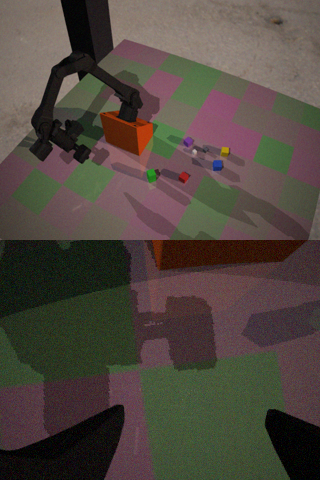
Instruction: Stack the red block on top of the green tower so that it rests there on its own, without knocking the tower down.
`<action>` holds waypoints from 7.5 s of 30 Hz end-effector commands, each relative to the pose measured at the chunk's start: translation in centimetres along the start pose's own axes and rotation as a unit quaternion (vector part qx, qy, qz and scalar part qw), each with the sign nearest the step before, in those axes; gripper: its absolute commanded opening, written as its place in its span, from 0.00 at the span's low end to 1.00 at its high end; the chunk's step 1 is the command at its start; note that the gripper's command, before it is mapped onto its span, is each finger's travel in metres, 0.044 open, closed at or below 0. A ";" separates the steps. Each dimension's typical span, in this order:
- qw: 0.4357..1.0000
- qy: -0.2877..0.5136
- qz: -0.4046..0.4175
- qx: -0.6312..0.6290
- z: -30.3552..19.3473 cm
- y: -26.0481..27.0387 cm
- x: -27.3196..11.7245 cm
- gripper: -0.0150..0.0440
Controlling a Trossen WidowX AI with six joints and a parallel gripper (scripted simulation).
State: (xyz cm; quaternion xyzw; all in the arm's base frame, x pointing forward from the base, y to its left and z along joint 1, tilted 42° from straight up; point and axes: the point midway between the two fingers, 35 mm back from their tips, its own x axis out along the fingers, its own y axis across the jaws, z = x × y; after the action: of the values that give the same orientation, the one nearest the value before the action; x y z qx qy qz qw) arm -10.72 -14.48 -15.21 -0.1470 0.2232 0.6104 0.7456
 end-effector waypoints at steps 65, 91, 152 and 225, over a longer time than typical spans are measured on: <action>-0.511 -0.139 0.137 -0.837 15.2 -34.9 7.8 1.00; -0.709 -0.155 0.074 -0.684 18.5 -35.9 16.0 1.00; -0.709 -0.155 0.073 -0.684 17.3 -35.5 19.5 0.40; -0.707 -0.159 0.076 -0.684 11.7 -26.5 8.9 0.25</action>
State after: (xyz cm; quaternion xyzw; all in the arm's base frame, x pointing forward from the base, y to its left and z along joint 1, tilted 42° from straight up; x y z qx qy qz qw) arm 18.31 -7.64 -10.45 0.2874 0.6829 0.1978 0.6418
